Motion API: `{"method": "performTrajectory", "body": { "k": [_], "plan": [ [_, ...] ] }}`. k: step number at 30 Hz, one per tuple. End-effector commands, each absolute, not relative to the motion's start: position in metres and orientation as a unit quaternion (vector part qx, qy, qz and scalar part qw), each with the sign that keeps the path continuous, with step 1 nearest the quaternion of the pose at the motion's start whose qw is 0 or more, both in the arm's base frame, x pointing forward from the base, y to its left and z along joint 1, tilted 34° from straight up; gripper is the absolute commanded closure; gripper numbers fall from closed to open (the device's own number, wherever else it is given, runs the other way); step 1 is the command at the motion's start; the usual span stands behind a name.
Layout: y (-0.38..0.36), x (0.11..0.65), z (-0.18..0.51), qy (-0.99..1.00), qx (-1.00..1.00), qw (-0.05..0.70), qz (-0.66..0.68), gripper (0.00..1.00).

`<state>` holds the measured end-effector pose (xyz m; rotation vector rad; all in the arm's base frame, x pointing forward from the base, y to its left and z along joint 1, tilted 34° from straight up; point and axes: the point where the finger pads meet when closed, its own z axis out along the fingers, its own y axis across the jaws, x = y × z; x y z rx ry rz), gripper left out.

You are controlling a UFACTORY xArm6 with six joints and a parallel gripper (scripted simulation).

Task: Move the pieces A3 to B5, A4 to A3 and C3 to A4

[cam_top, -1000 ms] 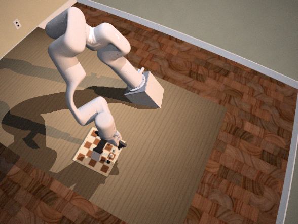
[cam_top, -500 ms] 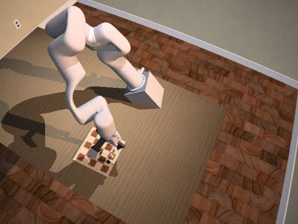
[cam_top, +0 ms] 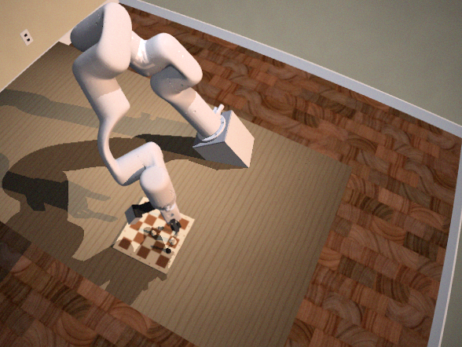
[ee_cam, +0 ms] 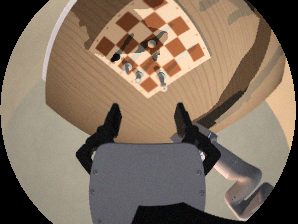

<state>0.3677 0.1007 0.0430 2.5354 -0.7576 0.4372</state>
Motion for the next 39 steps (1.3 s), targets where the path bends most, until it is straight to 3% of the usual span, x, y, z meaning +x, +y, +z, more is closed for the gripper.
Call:
{"method": "performTrajectory", "body": {
  "k": [1,27,28,39],
  "plan": [
    [0.096,0.36,0.052,-0.398,0.873,0.201,0.197,0.0],
    [0.084,0.343,0.064,-0.814,0.509,0.056,0.275,0.0],
    [0.084,0.343,0.064,-0.824,0.49,0.049,0.279,0.58],
    [0.084,0.343,0.064,-0.835,0.468,0.04,0.286,0.58]
  ]
}}
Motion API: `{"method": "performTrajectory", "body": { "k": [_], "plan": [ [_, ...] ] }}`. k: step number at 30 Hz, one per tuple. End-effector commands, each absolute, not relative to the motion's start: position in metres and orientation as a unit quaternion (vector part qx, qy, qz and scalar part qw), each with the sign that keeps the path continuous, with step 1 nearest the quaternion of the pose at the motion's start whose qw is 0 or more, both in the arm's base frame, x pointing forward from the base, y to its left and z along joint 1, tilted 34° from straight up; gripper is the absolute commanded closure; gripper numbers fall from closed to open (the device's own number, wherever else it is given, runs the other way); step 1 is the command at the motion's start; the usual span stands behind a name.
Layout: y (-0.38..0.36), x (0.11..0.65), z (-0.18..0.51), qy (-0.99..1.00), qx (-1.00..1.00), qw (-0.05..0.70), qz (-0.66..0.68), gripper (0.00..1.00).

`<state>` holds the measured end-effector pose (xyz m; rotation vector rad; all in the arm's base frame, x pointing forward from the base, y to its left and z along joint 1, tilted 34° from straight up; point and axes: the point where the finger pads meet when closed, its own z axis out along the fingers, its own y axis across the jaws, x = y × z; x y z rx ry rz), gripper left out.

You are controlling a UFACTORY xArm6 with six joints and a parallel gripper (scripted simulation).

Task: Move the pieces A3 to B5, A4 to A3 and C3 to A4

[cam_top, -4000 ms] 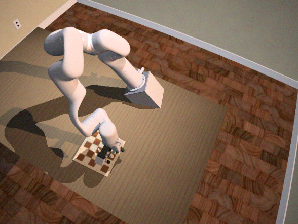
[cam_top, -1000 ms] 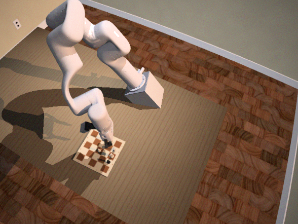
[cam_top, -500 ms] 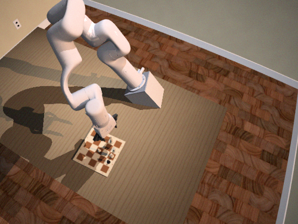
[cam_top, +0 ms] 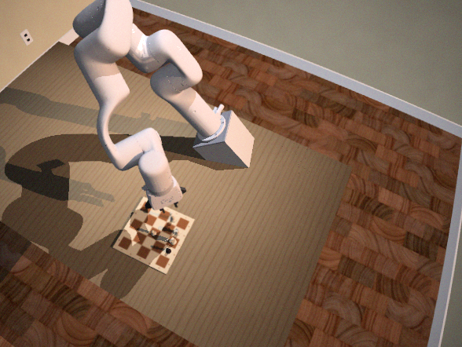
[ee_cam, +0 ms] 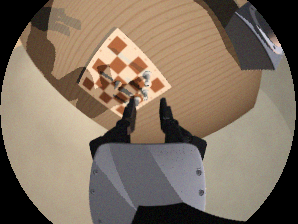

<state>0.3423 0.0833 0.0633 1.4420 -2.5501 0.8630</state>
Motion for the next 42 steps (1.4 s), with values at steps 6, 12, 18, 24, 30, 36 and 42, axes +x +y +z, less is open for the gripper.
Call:
{"method": "performTrajectory", "body": {
  "k": [6,12,18,24,30,36,42],
  "plan": [
    [0.0842,0.3433,0.0642,-0.835,0.468,0.04,0.286,0.58],
    [0.0842,0.3433,0.0642,-0.835,0.468,0.04,0.286,0.58],
    [0.0842,0.3433,0.0642,-0.835,0.468,0.04,0.286,0.58],
    [0.0841,0.3433,0.0642,-0.835,0.468,0.04,0.286,0.58],
    [0.0838,0.3434,0.0636,-0.836,0.467,0.04,0.286,0.58],
    [0.0831,0.3436,0.0625,-0.837,0.465,0.039,0.286,0.58],
    [0.081,0.3443,0.0589,-0.839,0.461,0.038,0.287,0.58]
  ]
}}
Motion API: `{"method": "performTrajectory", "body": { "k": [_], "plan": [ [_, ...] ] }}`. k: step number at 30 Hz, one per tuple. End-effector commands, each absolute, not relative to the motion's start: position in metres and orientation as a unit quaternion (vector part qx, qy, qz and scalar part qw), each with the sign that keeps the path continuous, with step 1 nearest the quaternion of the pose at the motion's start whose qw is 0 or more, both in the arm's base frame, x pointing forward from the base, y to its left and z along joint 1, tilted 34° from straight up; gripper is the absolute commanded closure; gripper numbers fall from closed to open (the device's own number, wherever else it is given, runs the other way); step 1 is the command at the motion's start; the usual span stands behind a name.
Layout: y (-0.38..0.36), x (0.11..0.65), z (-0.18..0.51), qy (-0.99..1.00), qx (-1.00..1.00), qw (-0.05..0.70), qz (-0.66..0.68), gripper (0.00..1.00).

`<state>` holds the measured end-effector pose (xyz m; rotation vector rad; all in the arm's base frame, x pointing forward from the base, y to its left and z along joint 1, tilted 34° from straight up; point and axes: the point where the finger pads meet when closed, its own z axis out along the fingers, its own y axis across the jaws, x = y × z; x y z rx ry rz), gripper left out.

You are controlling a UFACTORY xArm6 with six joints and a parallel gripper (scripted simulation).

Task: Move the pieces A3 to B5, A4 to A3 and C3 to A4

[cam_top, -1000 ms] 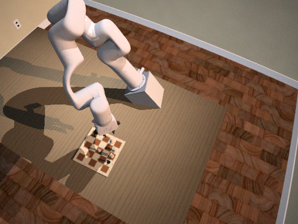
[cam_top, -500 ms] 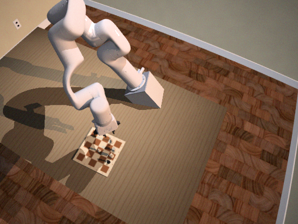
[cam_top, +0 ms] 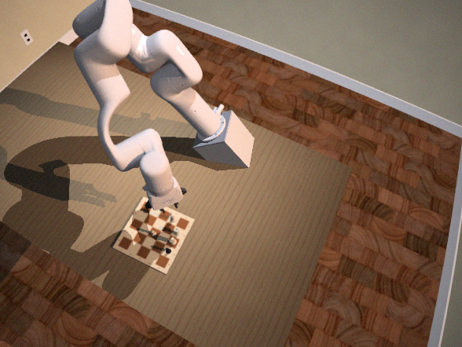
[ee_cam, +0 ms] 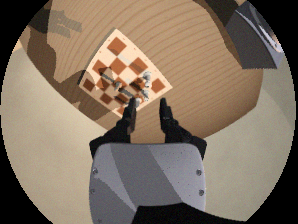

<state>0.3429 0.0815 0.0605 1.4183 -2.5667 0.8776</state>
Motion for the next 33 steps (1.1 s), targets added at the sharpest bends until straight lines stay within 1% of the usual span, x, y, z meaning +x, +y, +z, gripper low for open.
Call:
{"method": "performTrajectory", "body": {
  "k": [1,33],
  "plan": [
    [0.08,0.345,0.058,-0.839,0.461,0.038,0.287,0.58],
    [0.059,0.352,0.023,-0.839,0.461,0.038,0.287,0.58]
  ]
}}
